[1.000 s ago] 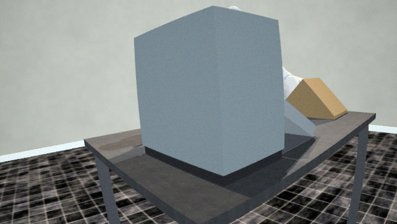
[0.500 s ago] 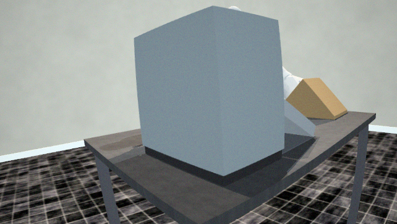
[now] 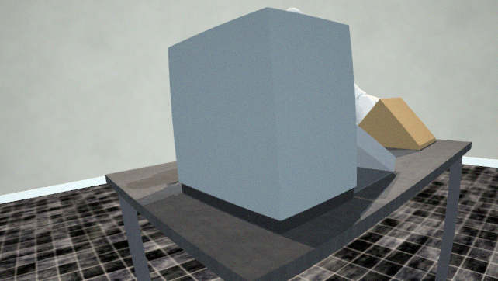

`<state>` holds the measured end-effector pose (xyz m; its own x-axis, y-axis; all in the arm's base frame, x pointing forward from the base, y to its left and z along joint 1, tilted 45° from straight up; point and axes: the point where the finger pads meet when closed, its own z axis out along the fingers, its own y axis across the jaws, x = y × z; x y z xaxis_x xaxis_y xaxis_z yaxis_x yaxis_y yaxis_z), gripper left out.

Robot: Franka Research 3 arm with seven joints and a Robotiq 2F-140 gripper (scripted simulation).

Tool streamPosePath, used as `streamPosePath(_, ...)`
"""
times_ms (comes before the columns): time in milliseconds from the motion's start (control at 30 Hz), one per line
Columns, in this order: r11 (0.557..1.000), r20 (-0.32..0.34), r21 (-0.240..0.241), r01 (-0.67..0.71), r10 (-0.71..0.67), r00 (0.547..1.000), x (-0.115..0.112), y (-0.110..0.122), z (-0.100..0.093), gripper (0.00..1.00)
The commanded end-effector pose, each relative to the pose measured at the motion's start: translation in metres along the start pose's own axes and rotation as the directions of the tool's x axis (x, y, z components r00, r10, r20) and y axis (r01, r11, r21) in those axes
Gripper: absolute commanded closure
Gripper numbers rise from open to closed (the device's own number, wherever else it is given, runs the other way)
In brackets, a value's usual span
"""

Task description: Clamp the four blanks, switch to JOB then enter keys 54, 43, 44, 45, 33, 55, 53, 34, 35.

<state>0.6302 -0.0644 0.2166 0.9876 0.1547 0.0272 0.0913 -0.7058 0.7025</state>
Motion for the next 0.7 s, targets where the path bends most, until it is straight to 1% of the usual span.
streamPosePath(0, 1.000, -0.003, 0.000, 0.004, -0.004, 1.000, 0.0013, -0.0002, -0.0001, 1.00)
streamPosePath(300, 1.000, -0.003, 0.000, 0.004, -0.004, 1.000, 0.0013, -0.0002, 0.0014, 1.00)
streamPosePath(667, 1.000, -0.003, 0.000, 0.004, -0.004, 1.000, 0.0013, -0.0002, 0.0089, 1.00)
